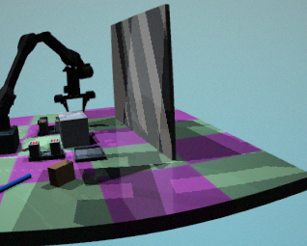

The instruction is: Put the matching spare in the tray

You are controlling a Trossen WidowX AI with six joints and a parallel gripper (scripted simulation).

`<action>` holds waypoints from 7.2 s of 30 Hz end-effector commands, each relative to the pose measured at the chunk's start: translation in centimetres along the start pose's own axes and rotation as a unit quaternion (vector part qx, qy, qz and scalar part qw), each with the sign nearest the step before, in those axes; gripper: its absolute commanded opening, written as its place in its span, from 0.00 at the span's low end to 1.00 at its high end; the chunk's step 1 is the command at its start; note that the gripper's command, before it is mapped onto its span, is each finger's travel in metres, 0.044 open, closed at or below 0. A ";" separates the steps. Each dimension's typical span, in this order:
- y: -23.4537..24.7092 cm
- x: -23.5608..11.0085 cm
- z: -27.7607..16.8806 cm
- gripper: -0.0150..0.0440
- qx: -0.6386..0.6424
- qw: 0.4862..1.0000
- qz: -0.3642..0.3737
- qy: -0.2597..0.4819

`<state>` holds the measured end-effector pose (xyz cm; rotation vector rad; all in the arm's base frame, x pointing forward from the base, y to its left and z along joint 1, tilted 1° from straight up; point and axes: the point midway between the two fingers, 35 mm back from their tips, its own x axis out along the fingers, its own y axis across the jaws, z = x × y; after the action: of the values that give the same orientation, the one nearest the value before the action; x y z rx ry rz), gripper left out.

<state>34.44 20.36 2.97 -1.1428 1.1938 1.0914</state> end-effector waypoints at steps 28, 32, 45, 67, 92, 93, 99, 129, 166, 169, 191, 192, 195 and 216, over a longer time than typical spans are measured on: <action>0.4 3.3 -0.4 0.76 -0.002 1.000 0.005 0.007; 0.4 3.3 -0.4 0.76 -0.002 1.000 0.005 0.007; 0.4 3.3 -0.4 0.76 -0.002 1.000 0.005 0.007; 0.4 3.3 -0.4 0.76 -0.002 1.000 0.005 0.007; 0.4 3.3 -0.4 0.76 -0.002 1.000 0.005 0.007; 0.4 3.3 -0.4 0.76 -0.002 1.000 0.005 0.007; 0.4 3.2 -0.3 0.53 0.000 1.000 0.006 0.004; 0.3 -4.3 -0.3 0.25 -0.002 1.000 0.005 0.006; -3.2 -12.2 -7.0 0.25 0.013 1.000 -0.005 0.005; -4.0 -12.2 -8.8 0.25 0.012 1.000 -0.005 0.006; -6.7 -12.7 -22.8 0.25 0.037 0.999 -0.009 0.015; -6.7 -12.7 -23.4 0.25 0.035 0.999 -0.008 0.015; -6.7 -12.7 -25.4 0.25 0.032 0.999 -0.007 0.017; -3.6 -13.3 -38.6 0.25 0.005 1.000 0.001 0.026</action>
<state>33.69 -17.18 15.37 -1.1654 1.2451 1.0558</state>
